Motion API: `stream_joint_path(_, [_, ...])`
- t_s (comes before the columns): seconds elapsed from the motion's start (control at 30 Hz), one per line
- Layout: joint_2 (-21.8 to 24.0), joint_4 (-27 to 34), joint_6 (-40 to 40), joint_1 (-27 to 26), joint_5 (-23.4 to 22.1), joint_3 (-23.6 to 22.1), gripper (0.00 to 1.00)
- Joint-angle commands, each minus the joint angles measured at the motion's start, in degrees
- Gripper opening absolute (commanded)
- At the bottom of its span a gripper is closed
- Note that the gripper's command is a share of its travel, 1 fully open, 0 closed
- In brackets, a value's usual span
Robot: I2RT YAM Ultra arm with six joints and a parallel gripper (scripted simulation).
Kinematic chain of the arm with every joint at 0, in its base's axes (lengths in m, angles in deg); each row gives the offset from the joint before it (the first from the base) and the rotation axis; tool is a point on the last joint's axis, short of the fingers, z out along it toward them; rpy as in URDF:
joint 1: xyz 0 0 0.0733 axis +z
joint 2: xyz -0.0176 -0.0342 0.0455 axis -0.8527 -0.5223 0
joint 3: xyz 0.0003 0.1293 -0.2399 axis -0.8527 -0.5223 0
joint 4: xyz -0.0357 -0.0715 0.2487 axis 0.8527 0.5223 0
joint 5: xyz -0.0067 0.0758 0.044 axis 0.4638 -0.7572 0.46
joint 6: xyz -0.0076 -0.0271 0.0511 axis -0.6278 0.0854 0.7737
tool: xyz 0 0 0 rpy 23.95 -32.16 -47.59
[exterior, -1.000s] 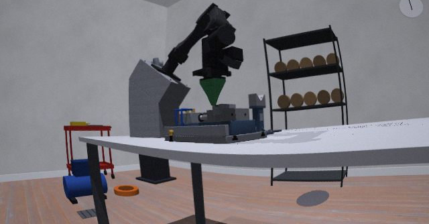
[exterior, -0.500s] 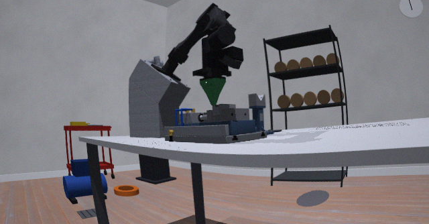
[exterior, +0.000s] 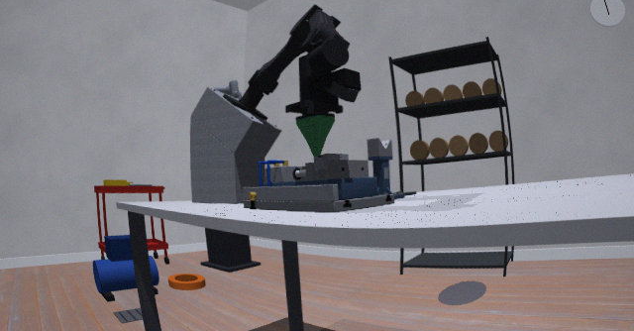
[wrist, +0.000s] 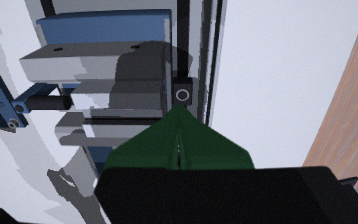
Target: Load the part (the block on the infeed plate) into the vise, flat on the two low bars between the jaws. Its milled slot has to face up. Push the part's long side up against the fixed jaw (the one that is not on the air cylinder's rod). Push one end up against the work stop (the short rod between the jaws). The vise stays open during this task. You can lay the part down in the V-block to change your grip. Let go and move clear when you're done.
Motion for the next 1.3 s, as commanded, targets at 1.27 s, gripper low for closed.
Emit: stream_joint_path(1.27, [-0.2,-0.8,0.6,-0.3,0.2,1.5,0.0])
